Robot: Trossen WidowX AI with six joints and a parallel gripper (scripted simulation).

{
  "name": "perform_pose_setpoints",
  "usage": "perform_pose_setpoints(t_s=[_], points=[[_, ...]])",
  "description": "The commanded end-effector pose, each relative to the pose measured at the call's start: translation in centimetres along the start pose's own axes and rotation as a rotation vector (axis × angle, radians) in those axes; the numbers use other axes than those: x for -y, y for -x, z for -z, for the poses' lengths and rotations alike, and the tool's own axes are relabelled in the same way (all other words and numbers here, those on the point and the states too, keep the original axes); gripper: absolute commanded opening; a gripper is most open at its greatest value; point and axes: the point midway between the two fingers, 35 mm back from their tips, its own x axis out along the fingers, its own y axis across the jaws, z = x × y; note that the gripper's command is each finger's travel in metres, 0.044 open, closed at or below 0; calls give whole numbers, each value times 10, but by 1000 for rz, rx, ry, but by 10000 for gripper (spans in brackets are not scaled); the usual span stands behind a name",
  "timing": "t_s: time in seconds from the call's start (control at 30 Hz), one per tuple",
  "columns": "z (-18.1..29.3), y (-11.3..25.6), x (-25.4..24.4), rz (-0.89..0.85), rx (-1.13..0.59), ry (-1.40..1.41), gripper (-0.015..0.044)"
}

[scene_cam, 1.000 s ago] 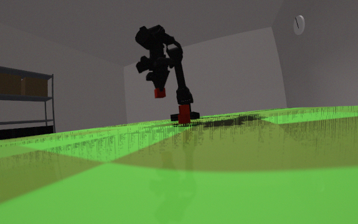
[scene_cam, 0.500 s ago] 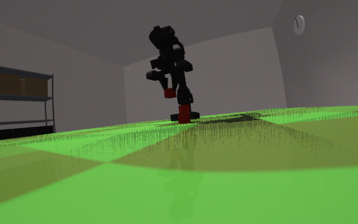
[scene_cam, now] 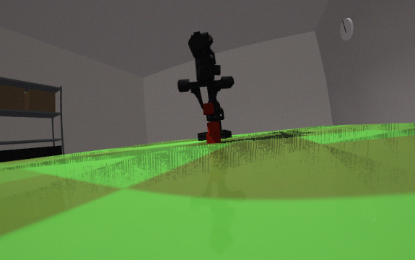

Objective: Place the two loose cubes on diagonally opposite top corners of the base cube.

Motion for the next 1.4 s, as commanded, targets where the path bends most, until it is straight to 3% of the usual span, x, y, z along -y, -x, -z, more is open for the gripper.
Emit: perform_pose_setpoints(t_s=[0.0,1.37], points=[[2,-1,-4,-3,2,78,105],[2,-52,-4,-6,-1,72,105]])
